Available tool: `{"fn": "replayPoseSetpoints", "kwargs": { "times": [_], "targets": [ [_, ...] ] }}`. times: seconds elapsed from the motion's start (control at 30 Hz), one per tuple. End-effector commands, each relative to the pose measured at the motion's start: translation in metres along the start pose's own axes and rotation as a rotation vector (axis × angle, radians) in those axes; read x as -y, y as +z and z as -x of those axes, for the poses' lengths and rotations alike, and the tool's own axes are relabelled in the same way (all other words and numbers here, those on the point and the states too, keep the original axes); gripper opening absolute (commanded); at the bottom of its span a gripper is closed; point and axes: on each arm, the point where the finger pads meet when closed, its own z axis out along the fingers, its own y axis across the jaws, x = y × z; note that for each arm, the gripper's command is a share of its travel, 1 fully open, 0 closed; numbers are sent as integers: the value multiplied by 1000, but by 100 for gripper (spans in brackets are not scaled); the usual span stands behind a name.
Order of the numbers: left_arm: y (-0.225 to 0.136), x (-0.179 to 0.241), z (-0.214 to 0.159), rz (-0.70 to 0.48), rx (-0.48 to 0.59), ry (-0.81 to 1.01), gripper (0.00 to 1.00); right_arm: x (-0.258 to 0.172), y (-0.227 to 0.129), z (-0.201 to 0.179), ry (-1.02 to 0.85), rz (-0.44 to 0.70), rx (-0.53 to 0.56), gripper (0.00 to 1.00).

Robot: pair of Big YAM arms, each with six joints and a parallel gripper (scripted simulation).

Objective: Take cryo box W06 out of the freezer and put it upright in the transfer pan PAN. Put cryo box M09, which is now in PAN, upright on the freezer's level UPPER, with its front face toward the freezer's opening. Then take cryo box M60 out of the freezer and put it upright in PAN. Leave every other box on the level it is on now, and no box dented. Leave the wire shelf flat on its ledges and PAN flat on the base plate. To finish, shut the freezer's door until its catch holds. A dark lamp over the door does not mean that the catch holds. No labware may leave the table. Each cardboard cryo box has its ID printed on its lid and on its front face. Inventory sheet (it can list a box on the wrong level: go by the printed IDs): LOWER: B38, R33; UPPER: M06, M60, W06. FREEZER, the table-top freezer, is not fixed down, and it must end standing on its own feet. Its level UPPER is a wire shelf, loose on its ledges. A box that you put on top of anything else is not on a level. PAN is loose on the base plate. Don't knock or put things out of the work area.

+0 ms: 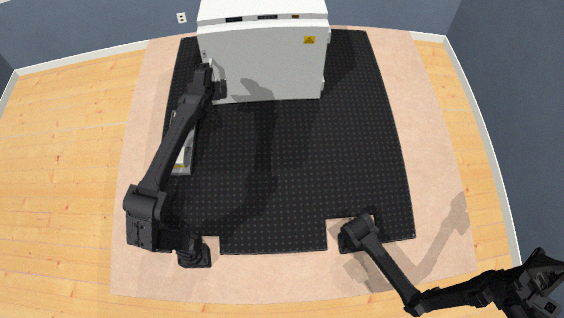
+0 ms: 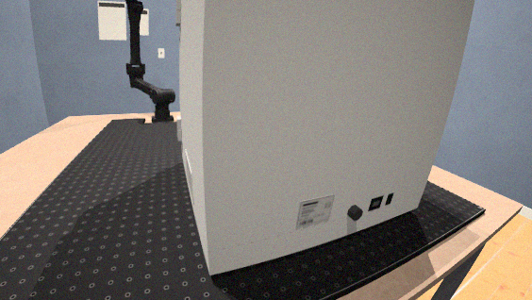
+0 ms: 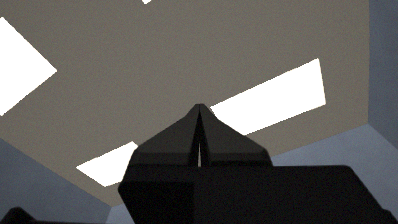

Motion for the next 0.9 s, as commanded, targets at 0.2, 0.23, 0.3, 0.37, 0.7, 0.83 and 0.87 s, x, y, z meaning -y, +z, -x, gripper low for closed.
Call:
{"fn": "replayPoseSetpoints", "kwargs": {
  "times": [0.2, 0.23, 0.3, 0.37, 0.7, 0.83, 0.87],
  "targets": [
    [-30, -15, -10, 1, 42, -6, 30, 0, 3, -14, -11, 3, -31, 0],
    [-35, -18, -16, 2, 40, -5, 30, 0, 3, -14, -11, 3, -31, 0],
    [-39, -20, -21, 2, 38, -5, 30, 0, 3, -14, -11, 3, -31, 0],
    [-44, -23, -32, 5, 18, -3, 30, 0, 3, -14, -11, 3, -31, 0],
    [-81, -41, -80, 7, 12, -3, 30, 0, 3, -14, -11, 3, -31, 0],
    [-96, -49, -99, 7, 10, -3, 30, 0, 3, -14, -11, 3, -31, 0],
    [-100, -51, -106, 8, 7, -3, 30, 0, 3, -14, -11, 3, -31, 0]
  ]
}}
